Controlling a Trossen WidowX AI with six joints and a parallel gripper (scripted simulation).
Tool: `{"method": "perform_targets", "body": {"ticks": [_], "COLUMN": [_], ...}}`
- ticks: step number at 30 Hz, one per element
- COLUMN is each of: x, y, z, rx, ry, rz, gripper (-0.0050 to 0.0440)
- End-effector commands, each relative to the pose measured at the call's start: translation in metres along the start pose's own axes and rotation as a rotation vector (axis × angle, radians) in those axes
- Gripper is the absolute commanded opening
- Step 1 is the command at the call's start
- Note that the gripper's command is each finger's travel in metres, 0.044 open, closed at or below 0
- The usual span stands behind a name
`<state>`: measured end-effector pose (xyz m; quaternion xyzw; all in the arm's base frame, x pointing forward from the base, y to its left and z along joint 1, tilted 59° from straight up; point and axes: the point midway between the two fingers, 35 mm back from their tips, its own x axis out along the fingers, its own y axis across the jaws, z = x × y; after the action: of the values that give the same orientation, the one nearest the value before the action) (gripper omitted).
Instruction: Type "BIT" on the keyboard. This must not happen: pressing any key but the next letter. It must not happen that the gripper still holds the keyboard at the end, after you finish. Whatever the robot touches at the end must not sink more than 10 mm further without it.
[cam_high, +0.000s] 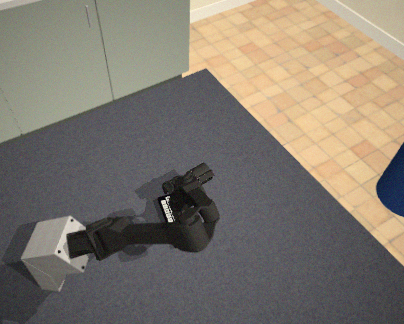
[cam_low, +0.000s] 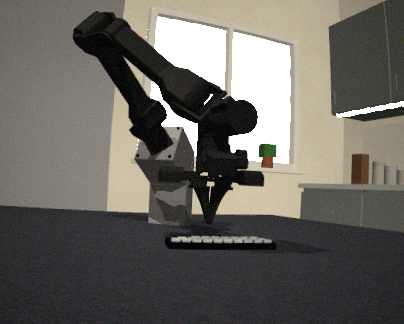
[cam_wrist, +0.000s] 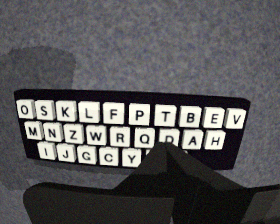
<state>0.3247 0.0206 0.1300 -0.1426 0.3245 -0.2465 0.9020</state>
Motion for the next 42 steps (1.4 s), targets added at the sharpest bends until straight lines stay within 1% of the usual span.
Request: {"method": "perform_targets", "body": {"ticks": [1,4,7,14,25,42], "x": [-0.004,-0.002,0.01,0.013,0.028,0.029], "y": [-0.023,-0.023,-0.023,-0.023,-0.023,-0.023], "z": [0.011,0.011,0.011,0.011,0.011,0.011], "rx": [0.005,0.005,0.005,0.005,0.005,0.004], "ry": [-0.009,-0.009,-0.009,-0.009,-0.009,-0.009], "rz": [-0.002,-0.002,-0.002,-0.002,-0.002,-0.002], "gripper": [0.0,0.0,0.0,0.0,0.0,0.0]}}
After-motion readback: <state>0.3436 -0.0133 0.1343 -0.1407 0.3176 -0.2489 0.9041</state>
